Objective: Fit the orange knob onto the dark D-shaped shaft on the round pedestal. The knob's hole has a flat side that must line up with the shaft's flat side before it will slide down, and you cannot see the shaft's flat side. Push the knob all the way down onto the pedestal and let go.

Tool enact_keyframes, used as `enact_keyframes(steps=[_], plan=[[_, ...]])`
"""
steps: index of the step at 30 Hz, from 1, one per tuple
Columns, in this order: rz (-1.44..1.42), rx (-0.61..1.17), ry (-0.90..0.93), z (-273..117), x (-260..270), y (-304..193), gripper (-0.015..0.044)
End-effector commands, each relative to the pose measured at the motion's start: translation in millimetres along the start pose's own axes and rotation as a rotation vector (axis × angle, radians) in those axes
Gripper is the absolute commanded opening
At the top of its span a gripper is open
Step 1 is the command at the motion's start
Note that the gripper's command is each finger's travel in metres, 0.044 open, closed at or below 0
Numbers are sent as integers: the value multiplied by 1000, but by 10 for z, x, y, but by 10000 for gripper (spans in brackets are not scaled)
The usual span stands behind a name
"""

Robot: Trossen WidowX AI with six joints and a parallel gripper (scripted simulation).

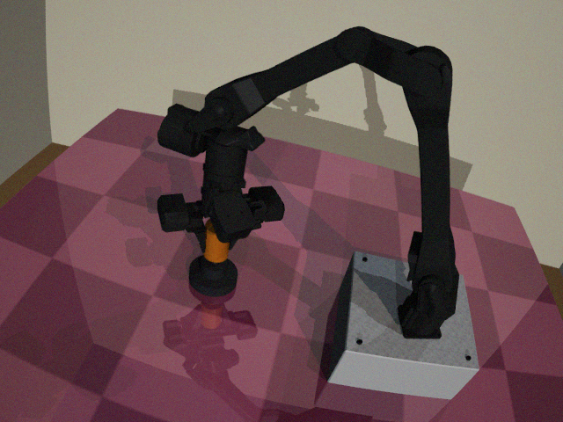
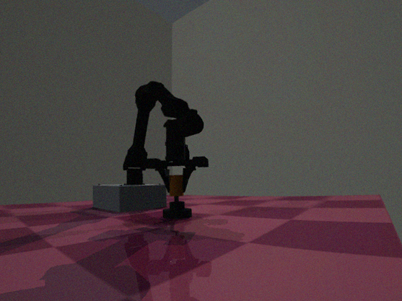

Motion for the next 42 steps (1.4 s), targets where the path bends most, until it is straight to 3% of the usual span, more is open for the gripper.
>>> enact_keyframes(steps=[1,18,26,42], plan=[[-10,1,-3,3,-6,-5,0],[-10,1,-3,-43,-12,-9,0],[-220,1,-3,-43,-30,-21,0],[-220,1,-3,-12,-4,3,0]])
Point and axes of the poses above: the point midway between the two fingers, 35 mm back from their tips, its own z axis out along the fingers, its own x axis across the jaws, y = z × x, the point moved 2 cm from there along -z, back along the fingers, and after that the axes turned 3 degrees about z, right-handed, at the moved point
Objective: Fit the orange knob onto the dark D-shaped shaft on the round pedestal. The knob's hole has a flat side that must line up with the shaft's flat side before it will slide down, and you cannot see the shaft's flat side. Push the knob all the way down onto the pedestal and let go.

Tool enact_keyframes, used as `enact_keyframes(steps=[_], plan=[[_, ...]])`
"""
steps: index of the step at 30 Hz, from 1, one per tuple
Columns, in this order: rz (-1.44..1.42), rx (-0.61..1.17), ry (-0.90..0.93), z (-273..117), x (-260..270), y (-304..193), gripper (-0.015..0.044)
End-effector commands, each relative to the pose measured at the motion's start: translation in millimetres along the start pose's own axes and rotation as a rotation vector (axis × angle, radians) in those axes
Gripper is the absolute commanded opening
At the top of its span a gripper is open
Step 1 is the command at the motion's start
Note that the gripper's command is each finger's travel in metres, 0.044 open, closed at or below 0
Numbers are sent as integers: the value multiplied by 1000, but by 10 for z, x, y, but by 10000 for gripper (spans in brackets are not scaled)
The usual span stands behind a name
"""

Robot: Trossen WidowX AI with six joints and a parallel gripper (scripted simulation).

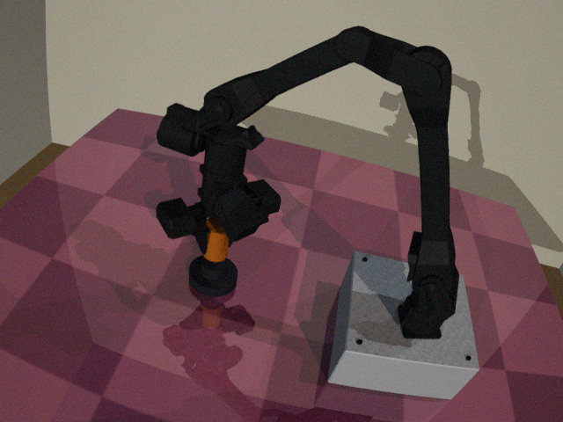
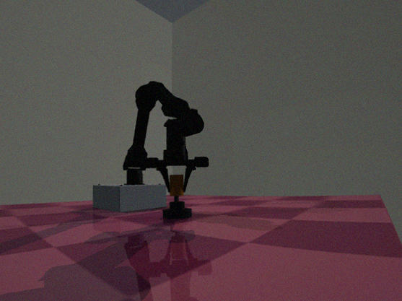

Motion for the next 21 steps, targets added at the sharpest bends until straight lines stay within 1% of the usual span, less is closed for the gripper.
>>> enact_keyframes(steps=[1,21], plan=[[-7,1,-3,-5,7,14,0],[-7,2,-3,-29,-10,-20,0]])
Point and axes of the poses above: the point midway between the two fingers, 35 mm back from their tips, its own z axis out along the fingers, its own x axis across the jaws, y = z × x, the point moved 2 cm from there along -z, back along the fingers, and after that the axes turned 3 degrees about z, right-handed, at the moved point
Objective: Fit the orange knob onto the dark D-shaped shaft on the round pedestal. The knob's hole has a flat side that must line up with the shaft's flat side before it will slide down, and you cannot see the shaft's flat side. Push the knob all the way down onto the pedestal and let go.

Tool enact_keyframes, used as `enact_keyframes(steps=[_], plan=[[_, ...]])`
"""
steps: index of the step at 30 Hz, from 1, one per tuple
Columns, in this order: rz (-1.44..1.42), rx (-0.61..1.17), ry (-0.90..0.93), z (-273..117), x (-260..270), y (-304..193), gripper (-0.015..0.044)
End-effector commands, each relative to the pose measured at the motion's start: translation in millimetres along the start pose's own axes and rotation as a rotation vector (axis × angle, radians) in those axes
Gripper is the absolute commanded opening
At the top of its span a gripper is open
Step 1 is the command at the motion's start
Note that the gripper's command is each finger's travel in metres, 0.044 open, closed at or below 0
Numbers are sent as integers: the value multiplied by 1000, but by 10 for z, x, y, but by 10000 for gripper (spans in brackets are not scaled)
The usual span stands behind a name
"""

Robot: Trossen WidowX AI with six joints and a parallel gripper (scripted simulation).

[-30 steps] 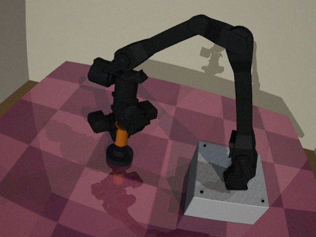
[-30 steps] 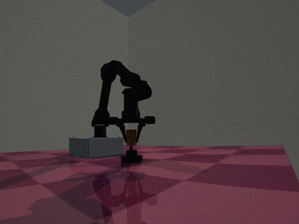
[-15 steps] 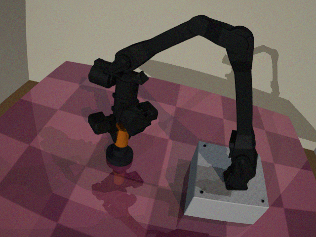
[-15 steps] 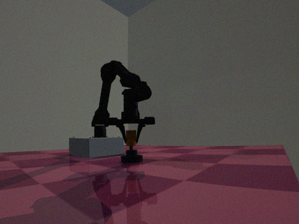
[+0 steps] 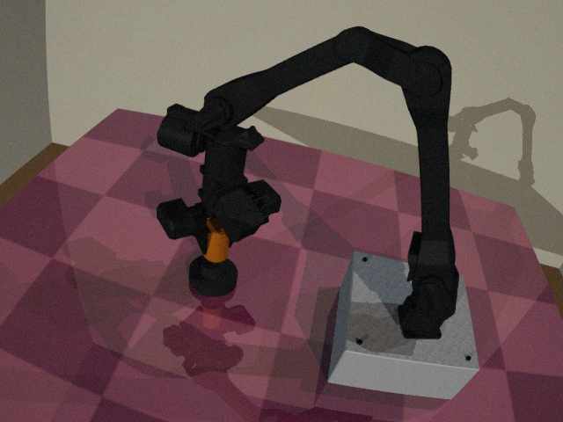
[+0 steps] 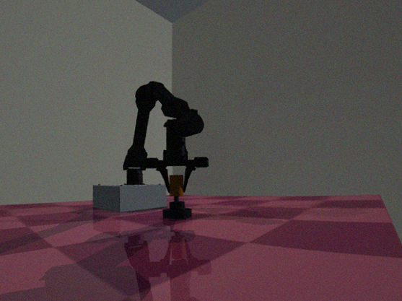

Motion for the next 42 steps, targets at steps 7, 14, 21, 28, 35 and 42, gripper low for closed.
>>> enact_keyframes(steps=[7,14,21,28,35,42], plan=[[-204,4,-4,-53,-28,-37,0],[-214,4,-4,-29,-27,-29,0],[-214,4,-4,-6,-22,-19,0],[-214,4,-4,-5,-2,5,0],[-214,4,-4,9,-8,-10,0],[-214,4,-4,-1,-9,-11,0]])
Point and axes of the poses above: the point midway between the two fingers, 35 mm back from their tips, its own z axis out along the fingers, its own x axis across the jaws, y = z × x, the point moved 2 cm from there along -z, back along the fingers, and after that the axes turned 3 degrees about z, right-handed, at the moved point
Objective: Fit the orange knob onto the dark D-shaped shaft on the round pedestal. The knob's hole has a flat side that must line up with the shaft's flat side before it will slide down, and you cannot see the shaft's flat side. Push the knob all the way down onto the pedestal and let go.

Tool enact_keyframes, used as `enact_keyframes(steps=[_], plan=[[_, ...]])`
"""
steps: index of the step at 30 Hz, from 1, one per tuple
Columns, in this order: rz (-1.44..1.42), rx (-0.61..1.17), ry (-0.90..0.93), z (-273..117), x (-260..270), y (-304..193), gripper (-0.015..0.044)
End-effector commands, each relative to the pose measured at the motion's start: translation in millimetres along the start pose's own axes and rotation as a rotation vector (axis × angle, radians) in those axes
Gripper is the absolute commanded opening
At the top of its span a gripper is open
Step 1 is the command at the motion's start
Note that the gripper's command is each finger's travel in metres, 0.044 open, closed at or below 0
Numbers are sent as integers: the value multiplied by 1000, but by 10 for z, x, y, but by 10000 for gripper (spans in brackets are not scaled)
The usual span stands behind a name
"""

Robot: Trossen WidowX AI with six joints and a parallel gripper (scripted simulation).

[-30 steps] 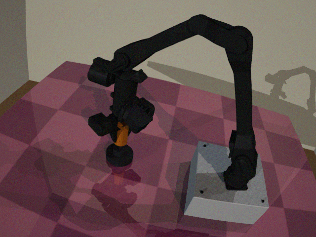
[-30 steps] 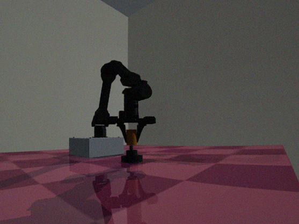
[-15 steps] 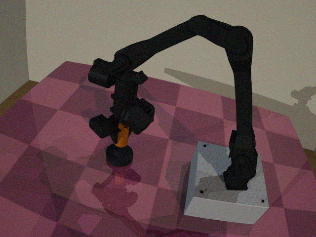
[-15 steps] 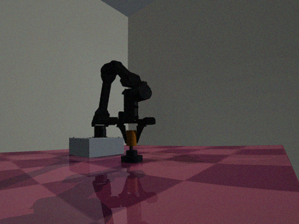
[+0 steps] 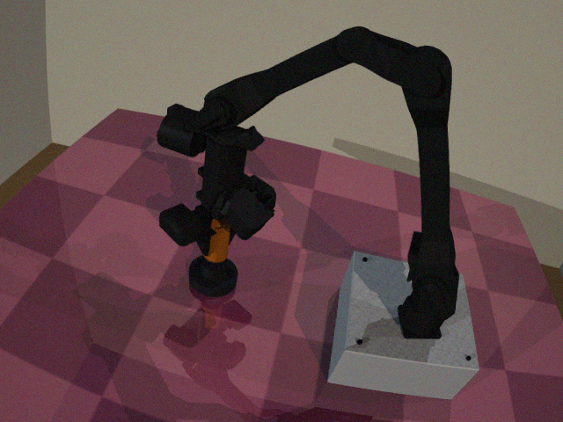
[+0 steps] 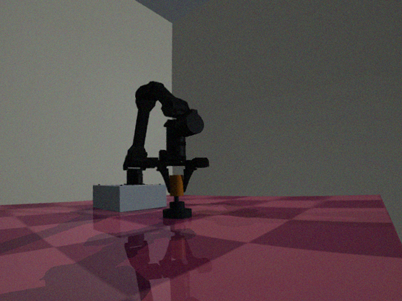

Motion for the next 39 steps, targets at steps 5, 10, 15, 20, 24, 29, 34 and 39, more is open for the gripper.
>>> enact_keyframes(steps=[5,10,15,20,24,29,34,39], plan=[[-5,4,-3,-45,-11,-31,0],[-130,4,-3,-57,-15,-39,0],[-214,4,-3,-54,-21,-44,0],[-214,4,-3,-33,-19,-36,0],[-214,4,-3,-20,-18,-33,0],[-214,4,-3,-19,-8,-9,0],[-214,4,-3,-4,-6,-5,0],[-214,4,-3,0,-9,-13,0]])
Point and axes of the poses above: the point midway between the two fingers, 35 mm back from their tips, its own z axis out along the fingers, its own x axis across the jaws, y = z × x, the point moved 2 cm from there along -z, back along the fingers, and after that the axes turned 3 degrees about z, right-handed, at the moved point
